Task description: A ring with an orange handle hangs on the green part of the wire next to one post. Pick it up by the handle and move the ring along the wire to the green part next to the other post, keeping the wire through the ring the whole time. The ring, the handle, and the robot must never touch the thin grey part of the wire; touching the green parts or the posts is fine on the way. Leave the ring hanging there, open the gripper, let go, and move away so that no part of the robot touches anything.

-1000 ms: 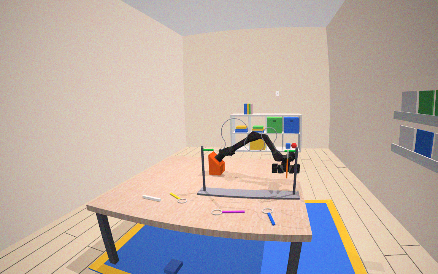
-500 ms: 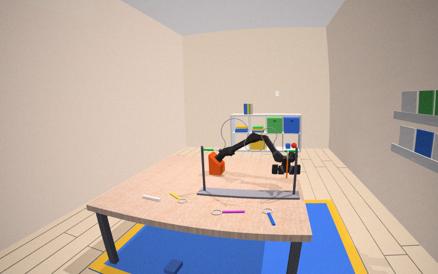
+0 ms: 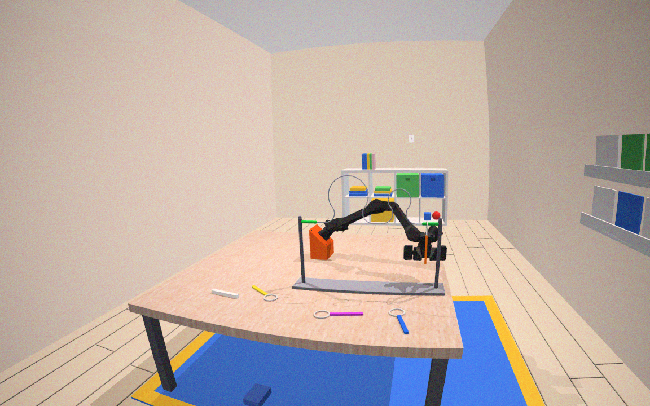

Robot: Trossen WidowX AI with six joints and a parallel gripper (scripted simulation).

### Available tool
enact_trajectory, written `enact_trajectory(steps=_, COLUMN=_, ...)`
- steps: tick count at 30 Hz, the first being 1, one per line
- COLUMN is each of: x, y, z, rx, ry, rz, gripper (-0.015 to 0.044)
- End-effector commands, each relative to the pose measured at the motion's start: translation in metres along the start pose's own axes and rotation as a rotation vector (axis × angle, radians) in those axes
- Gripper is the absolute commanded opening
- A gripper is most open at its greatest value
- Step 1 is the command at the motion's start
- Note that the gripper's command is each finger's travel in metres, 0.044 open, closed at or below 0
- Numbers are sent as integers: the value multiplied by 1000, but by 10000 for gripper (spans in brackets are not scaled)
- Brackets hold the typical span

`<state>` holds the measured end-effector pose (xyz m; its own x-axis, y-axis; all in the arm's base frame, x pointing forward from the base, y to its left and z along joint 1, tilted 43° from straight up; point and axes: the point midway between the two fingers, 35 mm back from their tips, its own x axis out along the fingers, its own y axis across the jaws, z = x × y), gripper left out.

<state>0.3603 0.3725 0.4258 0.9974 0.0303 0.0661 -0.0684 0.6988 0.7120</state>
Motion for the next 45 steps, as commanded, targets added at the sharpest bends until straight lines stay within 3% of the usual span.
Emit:
enact_trajectory(steps=1, x=8, y=0, z=-1, rx=2, ry=3, rz=3, gripper=160)
enact_trajectory(steps=34, x=23, y=-1, z=0, rx=2, ry=2, rz=3, gripper=160)
enact_trajectory(steps=45, x=22, y=-1, z=1, rx=-1, ry=-2, rz=0, gripper=-129)
